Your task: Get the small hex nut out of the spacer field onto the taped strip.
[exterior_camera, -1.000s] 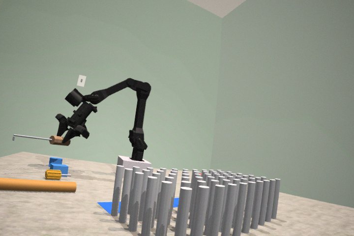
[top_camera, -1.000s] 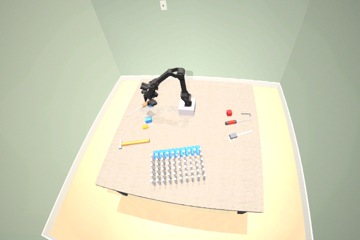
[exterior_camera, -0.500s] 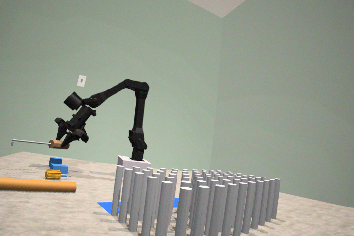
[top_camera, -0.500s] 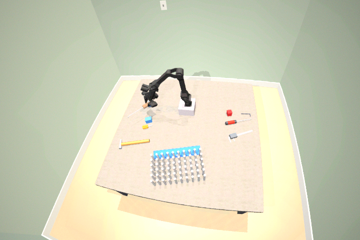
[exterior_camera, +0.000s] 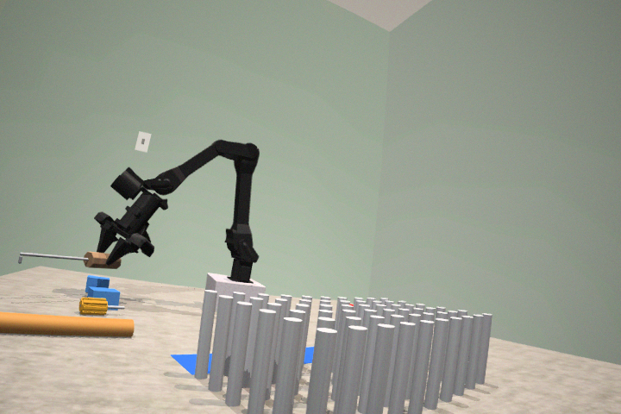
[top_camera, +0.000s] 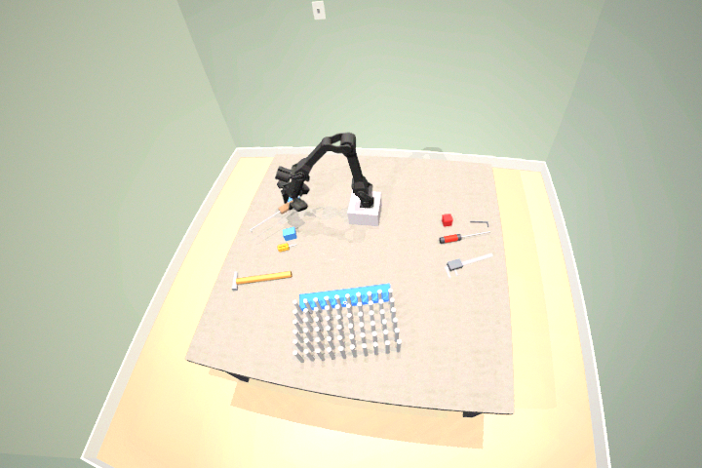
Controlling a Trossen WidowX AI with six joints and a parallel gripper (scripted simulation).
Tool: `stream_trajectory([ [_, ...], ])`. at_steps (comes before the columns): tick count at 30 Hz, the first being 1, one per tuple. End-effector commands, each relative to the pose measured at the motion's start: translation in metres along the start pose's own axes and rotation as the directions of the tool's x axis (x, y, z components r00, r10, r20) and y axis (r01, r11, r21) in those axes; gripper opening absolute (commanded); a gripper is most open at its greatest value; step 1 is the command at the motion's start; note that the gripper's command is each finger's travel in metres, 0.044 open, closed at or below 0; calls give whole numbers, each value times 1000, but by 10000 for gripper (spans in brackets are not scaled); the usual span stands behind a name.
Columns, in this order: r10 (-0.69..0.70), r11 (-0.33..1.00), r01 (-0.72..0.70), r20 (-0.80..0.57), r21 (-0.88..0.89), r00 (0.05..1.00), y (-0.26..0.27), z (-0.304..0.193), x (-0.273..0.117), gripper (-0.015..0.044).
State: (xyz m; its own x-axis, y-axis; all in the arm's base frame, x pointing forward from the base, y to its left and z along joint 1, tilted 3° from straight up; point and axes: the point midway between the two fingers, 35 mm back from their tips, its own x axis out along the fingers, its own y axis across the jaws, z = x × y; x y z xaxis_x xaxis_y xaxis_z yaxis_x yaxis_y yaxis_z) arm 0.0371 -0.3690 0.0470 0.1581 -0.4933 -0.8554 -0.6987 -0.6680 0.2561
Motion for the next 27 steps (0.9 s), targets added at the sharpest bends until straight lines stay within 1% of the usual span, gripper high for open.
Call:
stream_trajectory([
  [1,-2,1000,2,5,6,1000,-3,4,4,0],
  [27,-3,1000,3,6,6,1000,-13,17,27,0],
])
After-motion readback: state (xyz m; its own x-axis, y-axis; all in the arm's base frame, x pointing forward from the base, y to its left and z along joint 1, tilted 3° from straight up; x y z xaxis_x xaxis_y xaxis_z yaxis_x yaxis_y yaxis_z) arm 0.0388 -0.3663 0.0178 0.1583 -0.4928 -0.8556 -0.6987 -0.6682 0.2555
